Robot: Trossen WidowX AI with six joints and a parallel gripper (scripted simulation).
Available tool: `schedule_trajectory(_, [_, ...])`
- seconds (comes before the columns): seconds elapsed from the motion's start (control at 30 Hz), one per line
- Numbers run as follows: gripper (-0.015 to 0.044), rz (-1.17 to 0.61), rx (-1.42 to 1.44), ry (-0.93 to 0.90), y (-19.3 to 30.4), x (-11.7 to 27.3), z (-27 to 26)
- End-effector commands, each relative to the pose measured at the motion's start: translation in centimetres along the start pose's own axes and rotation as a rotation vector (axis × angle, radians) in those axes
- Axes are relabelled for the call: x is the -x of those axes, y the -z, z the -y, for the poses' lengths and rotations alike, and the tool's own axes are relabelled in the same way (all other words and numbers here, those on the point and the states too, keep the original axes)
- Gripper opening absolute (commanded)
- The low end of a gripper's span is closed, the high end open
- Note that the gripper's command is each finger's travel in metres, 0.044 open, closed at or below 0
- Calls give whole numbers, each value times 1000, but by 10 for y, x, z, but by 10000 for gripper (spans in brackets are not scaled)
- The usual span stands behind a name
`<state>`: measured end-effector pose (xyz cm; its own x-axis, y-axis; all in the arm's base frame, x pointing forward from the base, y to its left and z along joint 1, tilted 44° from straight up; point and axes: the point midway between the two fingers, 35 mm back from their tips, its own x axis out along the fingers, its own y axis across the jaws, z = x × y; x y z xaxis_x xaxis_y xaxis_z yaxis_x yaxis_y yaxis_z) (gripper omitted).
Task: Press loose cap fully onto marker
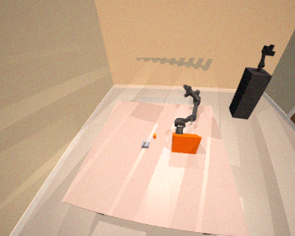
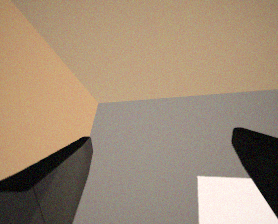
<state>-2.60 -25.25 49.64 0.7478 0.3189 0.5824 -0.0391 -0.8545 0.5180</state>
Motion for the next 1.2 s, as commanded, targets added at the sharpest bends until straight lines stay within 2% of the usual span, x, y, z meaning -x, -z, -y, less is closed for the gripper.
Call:
schedule_trajectory(0.0, [374,1,4,2,1,-1,1])
schedule_trajectory(0.17, [243,43,152,69,17,-33,27])
schedule_trajectory(0.33, [243,99,347,175,34,-76,70])
schedule_trajectory(0.63, [243,216,749,483,35,-159,189])
schedule_trajectory(0.93, [243,430,1127,806,-29,-216,299])
schedule_trajectory(1.17, [243,574,1368,1134,-113,-224,371])
